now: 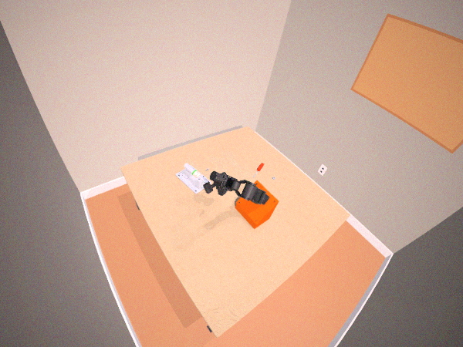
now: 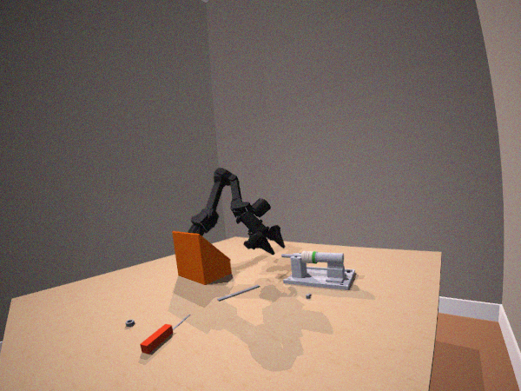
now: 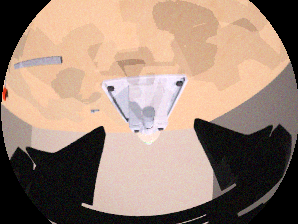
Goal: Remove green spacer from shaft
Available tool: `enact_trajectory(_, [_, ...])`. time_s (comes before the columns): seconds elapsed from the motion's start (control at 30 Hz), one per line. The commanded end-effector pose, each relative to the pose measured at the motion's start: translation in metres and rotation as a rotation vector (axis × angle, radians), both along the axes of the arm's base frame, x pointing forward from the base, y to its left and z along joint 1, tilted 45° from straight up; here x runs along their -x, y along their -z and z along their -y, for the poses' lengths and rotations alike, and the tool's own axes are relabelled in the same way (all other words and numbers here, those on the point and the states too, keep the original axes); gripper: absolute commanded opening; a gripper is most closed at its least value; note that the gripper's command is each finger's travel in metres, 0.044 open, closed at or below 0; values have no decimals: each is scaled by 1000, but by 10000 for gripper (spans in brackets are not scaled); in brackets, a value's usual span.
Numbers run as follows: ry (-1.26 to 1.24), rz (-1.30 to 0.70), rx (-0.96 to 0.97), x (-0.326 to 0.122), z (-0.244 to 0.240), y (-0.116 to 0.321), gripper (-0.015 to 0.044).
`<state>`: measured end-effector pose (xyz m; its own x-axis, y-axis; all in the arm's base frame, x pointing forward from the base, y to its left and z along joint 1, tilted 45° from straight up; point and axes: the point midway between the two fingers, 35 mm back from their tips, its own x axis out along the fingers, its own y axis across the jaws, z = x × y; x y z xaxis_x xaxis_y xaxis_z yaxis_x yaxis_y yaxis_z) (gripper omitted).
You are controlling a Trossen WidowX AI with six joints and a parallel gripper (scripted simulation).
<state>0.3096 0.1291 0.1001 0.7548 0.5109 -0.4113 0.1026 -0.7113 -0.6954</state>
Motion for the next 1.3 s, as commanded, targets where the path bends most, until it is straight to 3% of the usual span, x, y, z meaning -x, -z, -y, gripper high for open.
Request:
enact_trajectory(0.0, [-4, 2, 1, 0, 0, 0, 440])
enact_trajectory(1.27, [-5, 3, 1, -19, -7, 3, 440])
